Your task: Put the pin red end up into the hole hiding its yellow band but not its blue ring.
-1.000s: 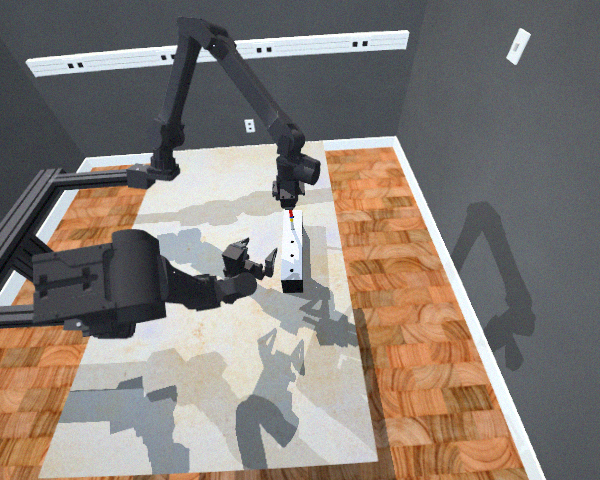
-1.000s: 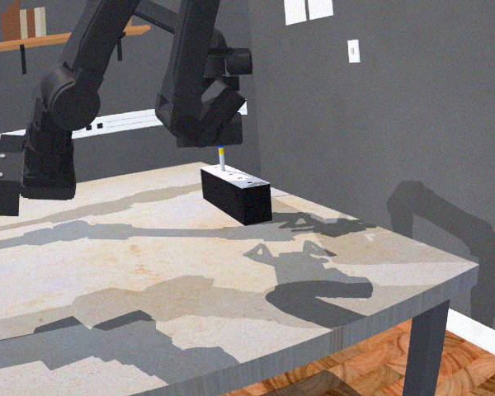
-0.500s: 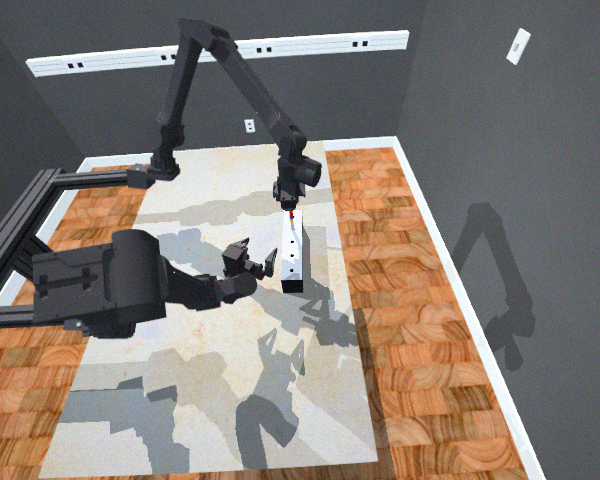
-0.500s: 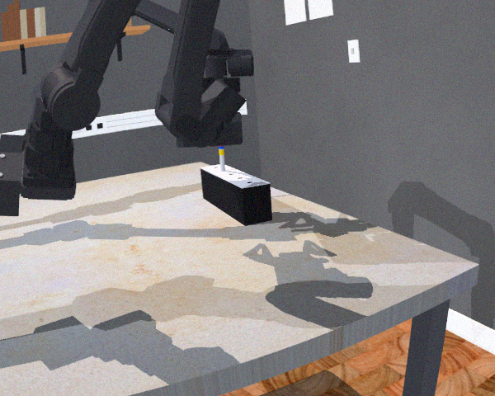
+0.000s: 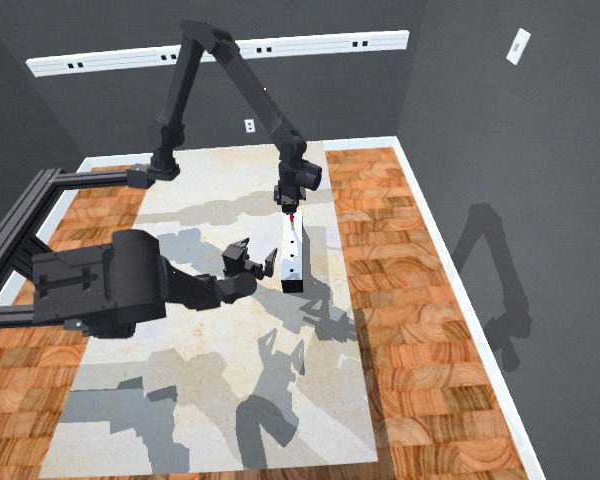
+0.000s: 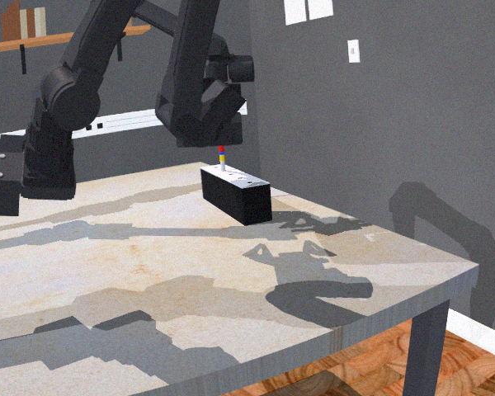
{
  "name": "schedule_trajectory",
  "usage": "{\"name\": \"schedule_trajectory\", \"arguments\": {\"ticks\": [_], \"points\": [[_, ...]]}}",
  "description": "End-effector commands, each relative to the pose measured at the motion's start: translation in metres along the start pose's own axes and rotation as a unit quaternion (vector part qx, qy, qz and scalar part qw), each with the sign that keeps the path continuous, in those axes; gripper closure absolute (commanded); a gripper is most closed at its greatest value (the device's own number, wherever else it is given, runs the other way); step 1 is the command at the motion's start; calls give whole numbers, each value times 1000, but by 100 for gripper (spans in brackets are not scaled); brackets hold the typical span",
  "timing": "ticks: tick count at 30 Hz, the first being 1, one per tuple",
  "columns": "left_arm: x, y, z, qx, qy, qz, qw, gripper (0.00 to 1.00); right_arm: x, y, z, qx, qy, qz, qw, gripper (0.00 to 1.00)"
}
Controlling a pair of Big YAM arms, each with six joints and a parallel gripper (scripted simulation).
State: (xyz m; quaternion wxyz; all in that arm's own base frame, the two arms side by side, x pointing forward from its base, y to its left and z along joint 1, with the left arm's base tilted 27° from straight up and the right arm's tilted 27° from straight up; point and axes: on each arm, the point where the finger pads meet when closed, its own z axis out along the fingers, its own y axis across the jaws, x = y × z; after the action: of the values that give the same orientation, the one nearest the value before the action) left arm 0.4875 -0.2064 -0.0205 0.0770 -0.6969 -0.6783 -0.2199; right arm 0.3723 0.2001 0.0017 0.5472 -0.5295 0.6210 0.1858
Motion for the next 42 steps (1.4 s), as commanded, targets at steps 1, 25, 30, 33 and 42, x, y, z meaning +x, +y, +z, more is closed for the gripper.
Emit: {"name": "schedule_trajectory", "arguments": {"ticks": [1,25,30,33,42], "points": [[-2,9,3,-15,-7,-3,1000,95,-5,-4,1,4,-5,-13,1000,0],[-2,10,29,-15,-7,-3,1000,95,-5,-4,1,4,-5,-13,1000,0],[-3,12,35,-16,-8,-4,1000,95,-5,-4,1,4,-5,-13,1000,0],[-2,13,39,-17,-6,-5,1000,95,-5,-4,1,4,-5,-13,1000,0],[-3,13,45,-20,-8,-4,1000,95,-5,-4,1,4,-5,-13,1000,0]]}}
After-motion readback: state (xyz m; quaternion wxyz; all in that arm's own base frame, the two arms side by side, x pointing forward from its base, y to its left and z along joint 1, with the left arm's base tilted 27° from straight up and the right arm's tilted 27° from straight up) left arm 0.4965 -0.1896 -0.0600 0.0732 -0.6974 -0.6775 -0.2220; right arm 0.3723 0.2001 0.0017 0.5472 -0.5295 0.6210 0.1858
